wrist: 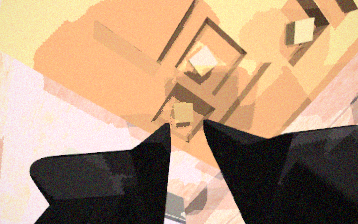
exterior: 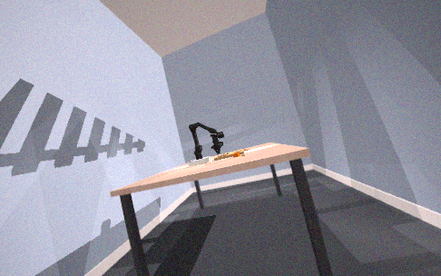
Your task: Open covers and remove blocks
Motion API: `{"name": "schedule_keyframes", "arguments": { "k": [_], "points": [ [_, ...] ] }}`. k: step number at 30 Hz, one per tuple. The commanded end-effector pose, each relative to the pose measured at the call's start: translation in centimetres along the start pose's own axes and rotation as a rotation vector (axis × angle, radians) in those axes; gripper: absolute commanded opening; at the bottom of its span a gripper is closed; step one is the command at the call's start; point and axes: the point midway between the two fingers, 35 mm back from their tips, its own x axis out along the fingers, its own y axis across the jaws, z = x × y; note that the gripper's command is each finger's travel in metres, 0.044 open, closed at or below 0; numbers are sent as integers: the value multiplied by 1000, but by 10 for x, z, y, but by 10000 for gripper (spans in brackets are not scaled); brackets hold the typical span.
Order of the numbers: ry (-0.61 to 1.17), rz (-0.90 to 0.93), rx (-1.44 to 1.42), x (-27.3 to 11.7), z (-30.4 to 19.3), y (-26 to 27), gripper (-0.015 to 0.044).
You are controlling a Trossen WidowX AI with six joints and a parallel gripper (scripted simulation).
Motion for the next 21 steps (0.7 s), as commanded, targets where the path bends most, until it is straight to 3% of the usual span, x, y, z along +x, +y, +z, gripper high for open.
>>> {"name": "schedule_keyframes", "arguments": {
  "k": [1,21],
  "points": [
    [-2,-1,-4,0,0,0,144],
    [-2,0,-4,18,1,0,144]
  ]
}}
